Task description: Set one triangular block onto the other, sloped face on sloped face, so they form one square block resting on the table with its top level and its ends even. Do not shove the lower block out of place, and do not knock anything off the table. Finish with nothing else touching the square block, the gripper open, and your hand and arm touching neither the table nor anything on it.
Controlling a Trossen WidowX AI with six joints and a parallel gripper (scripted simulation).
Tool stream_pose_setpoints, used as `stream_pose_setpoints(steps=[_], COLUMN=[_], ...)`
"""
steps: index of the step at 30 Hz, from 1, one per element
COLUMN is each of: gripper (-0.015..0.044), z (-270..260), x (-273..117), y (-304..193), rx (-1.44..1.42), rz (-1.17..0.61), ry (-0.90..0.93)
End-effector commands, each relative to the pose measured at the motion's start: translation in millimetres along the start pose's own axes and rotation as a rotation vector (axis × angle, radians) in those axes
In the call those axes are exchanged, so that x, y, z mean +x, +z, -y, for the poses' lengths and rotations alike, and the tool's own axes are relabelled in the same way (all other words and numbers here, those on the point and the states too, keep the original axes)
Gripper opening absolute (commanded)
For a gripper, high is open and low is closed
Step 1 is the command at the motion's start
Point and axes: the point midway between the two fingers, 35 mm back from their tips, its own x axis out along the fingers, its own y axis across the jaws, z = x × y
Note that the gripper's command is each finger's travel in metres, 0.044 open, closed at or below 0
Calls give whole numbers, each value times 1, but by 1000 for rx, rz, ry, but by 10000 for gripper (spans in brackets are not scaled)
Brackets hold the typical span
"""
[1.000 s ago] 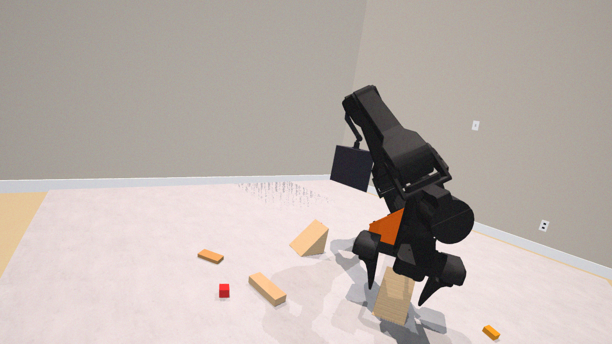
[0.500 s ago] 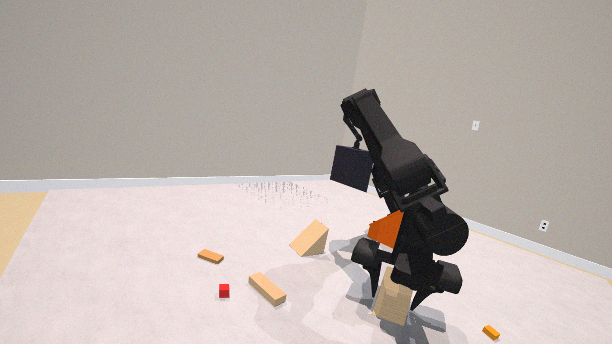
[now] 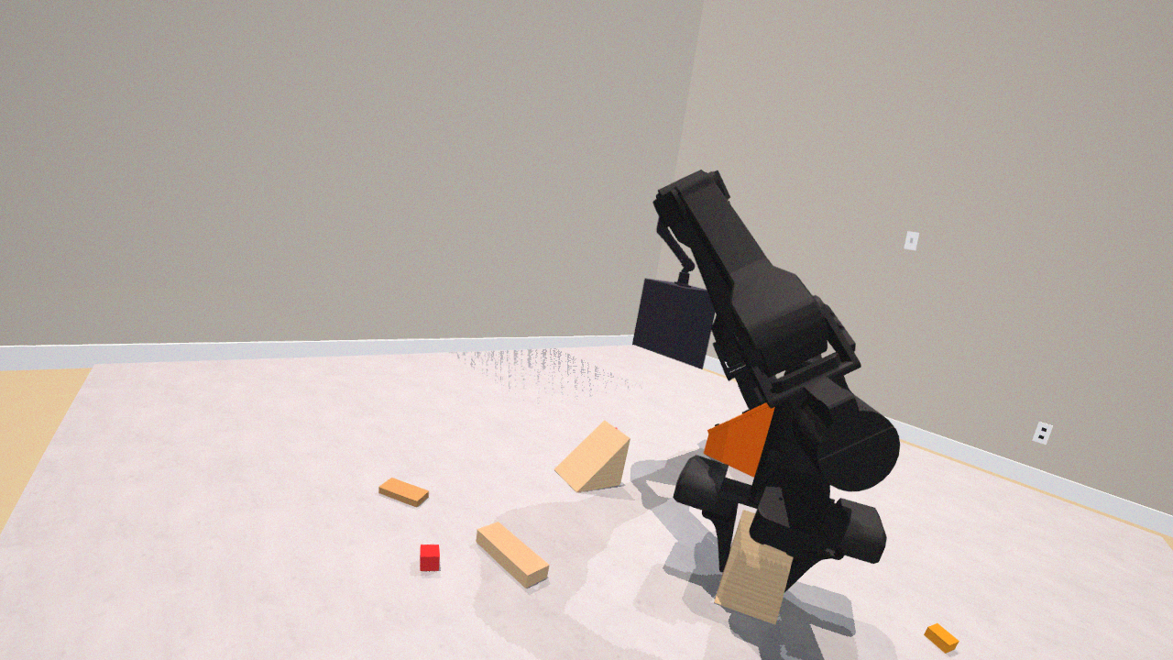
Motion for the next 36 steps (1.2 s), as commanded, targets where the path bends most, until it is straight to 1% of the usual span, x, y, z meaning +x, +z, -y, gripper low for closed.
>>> stream_pose_setpoints(steps=[1,2,6,15,36], gripper=[19,0,0,0,0], z=[0,0,0,-1,0], x=[-12,-17,-29,-27,-27], y=[1,1,1,1,1], rx=[3,4,5,-46,-586], rz=[3,3,3,5,6], ry=[2,3,3,1,0])
